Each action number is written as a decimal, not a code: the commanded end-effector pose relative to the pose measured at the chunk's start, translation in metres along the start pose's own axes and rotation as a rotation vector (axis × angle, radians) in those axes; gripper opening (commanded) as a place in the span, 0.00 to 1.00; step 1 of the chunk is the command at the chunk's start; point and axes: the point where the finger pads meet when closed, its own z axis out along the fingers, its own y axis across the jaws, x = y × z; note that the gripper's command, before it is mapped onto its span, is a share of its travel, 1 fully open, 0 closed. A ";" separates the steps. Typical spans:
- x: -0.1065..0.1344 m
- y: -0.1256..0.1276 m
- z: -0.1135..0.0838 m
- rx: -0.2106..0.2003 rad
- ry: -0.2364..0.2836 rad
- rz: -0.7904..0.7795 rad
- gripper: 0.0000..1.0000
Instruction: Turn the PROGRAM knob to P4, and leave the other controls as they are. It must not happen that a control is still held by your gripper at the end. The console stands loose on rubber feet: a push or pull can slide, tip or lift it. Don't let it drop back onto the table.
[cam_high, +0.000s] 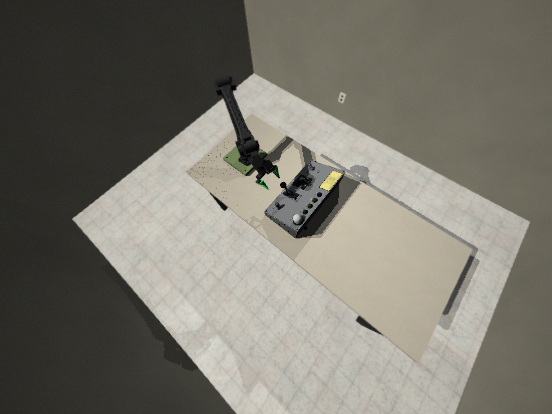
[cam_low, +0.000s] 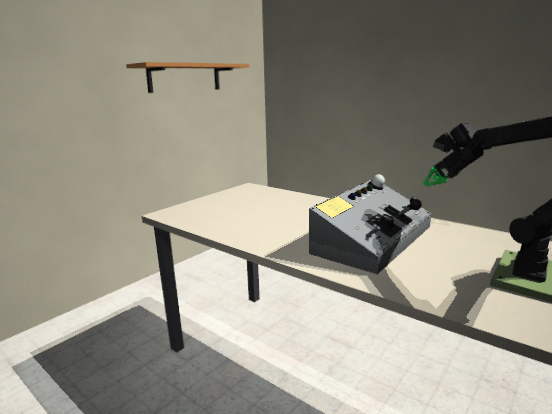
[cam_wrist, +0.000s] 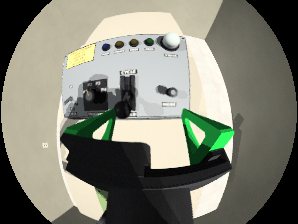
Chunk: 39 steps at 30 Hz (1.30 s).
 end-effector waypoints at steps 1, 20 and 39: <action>-0.030 -0.004 -0.005 0.007 -0.049 -0.035 1.00; -0.027 -0.005 -0.011 0.016 -0.051 -0.019 1.00; -0.054 -0.008 -0.055 0.031 -0.077 -0.034 1.00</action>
